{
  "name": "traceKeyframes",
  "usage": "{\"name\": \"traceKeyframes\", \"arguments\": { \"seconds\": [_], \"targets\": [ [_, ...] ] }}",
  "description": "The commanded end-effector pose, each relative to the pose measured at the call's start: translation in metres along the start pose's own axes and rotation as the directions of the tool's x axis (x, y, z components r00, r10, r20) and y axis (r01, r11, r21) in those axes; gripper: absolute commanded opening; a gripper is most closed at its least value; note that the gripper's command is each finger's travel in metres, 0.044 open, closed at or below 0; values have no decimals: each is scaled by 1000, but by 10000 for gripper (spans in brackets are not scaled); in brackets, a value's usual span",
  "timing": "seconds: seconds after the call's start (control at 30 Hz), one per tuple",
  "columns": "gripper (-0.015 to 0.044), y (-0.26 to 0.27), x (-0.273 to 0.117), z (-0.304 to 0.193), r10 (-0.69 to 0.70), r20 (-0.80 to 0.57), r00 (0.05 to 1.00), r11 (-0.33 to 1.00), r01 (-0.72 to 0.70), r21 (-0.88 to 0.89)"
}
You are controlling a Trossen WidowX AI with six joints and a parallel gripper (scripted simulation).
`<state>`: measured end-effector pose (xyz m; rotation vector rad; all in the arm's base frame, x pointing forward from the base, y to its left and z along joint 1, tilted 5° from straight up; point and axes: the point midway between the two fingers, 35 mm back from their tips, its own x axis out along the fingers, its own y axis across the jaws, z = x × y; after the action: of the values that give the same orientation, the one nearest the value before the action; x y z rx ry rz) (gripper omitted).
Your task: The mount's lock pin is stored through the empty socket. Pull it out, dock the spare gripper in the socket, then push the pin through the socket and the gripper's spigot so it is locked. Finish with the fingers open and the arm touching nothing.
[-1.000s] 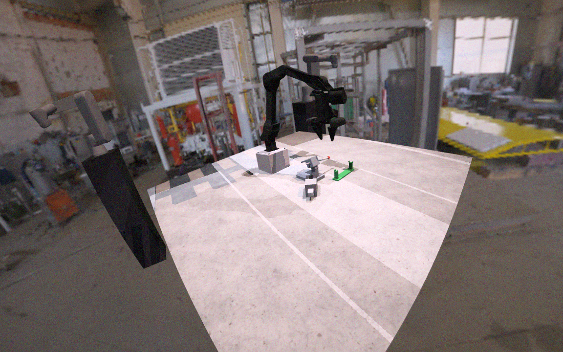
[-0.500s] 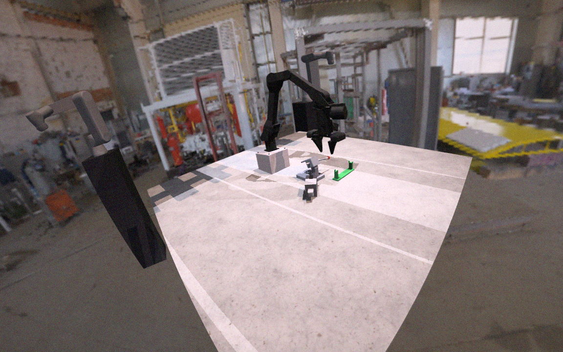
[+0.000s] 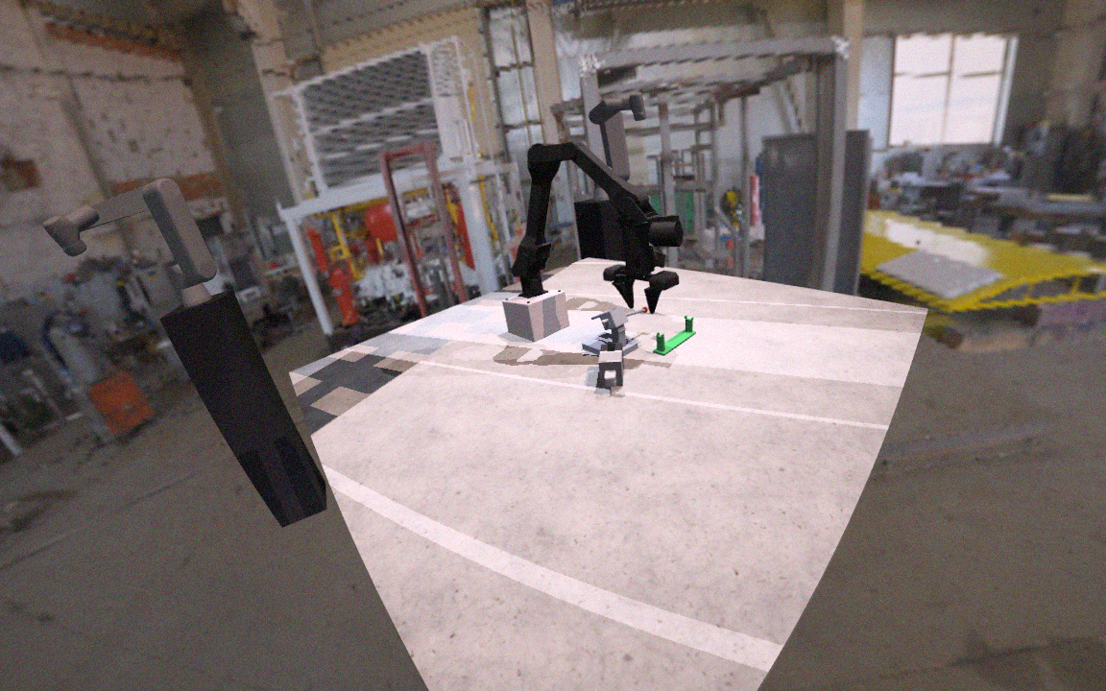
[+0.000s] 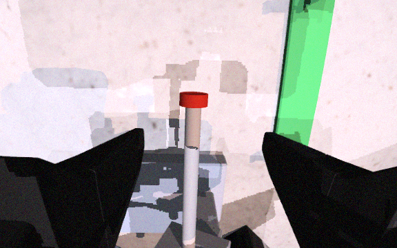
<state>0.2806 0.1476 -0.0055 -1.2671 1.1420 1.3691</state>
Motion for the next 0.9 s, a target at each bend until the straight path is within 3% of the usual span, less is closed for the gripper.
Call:
{"name": "traceKeyframes", "arguments": {
  "seconds": [0.0, 0.73, 0.87],
  "targets": [
    [300, 4, 10, -2, 10, -7, 1000, 1000, -10, 5],
    [300, 7, 30, -3, 10, -7, 1000, 1000, -10, 5],
    [195, 7, 30, -3, 10, -7, 1000, 1000, -10, 5]
  ]
}}
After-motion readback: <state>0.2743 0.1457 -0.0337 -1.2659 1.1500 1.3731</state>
